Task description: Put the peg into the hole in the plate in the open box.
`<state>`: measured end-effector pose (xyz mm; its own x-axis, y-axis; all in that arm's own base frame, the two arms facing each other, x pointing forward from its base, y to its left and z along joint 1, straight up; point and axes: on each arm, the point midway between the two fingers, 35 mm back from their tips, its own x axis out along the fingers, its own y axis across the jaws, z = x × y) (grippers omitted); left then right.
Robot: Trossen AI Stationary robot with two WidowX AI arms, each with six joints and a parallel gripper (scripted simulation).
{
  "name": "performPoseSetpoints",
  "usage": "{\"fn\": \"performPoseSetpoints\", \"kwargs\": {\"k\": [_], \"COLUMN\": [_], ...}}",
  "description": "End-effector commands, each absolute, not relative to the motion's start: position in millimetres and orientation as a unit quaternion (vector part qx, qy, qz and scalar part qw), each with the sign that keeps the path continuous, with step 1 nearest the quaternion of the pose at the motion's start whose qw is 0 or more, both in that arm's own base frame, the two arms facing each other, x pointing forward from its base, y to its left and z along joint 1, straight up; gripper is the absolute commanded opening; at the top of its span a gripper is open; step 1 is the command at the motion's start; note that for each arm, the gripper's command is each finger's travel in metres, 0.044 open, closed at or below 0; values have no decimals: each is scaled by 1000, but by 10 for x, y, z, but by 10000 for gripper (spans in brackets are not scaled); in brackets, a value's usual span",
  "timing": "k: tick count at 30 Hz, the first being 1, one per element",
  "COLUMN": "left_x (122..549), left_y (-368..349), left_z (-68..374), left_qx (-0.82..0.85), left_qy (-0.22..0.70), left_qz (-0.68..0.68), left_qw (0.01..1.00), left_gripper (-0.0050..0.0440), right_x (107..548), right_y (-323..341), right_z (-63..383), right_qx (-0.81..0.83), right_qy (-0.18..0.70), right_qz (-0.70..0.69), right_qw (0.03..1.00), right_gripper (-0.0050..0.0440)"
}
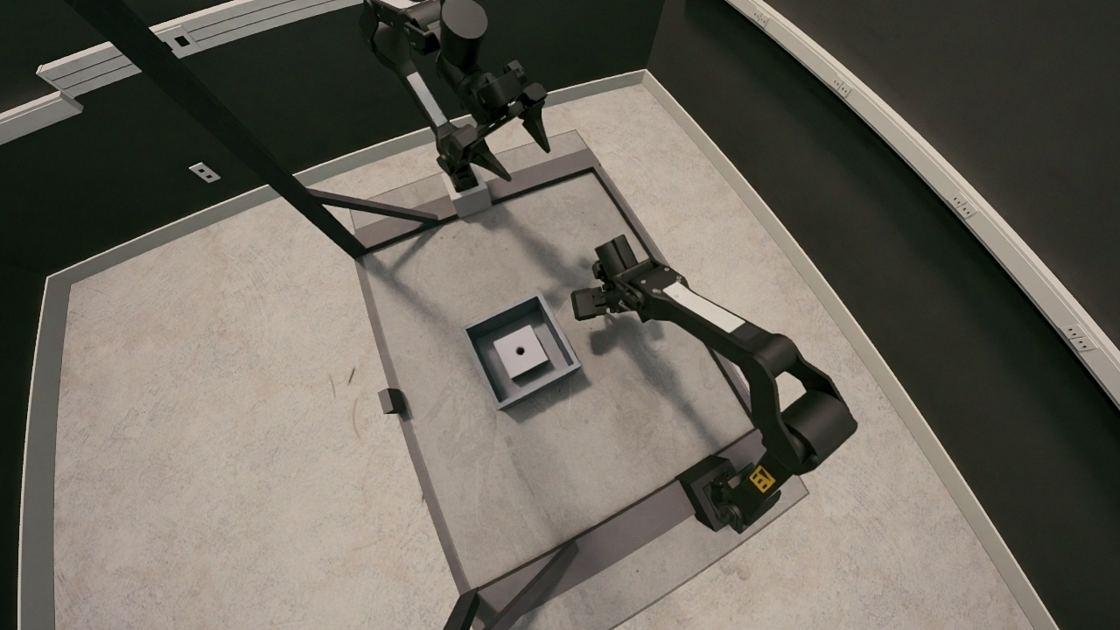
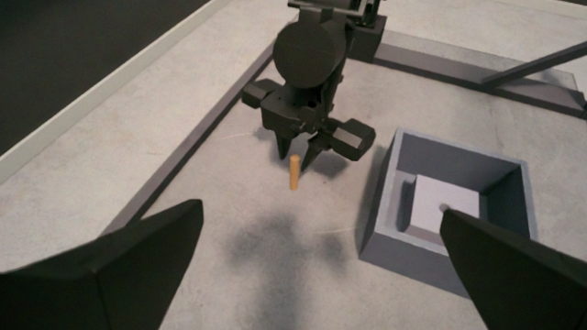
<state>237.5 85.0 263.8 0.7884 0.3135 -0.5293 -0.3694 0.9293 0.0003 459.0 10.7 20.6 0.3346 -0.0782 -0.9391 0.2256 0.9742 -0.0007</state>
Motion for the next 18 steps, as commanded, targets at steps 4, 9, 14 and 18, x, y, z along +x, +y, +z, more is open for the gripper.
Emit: {"fn": "performPoseSetpoints", "kwargs": {"k": [4, 9, 14, 18], "left_x": [2373, 2373, 2373, 2373], "left_y": [854, 854, 854, 854], "left_z": [2690, 2690, 2690, 2690], "left_qx": [-51, -51, -51, -51], "left_qy": [264, 264, 264, 264], "left_qz": [182, 182, 182, 182], "left_qw": [946, 946, 946, 946], "left_gripper": [440, 440, 440, 440], "right_x": [4664, 4662, 4662, 4662], "right_y": [95, 100, 100, 100], "right_z": [193, 251, 251, 251], "right_qx": [67, 67, 67, 67], "right_qy": [562, 557, 557, 557], "right_qz": [-92, -92, -92, -92], "right_qw": [820, 823, 823, 823], "right_gripper": [170, 110, 90, 70]}}
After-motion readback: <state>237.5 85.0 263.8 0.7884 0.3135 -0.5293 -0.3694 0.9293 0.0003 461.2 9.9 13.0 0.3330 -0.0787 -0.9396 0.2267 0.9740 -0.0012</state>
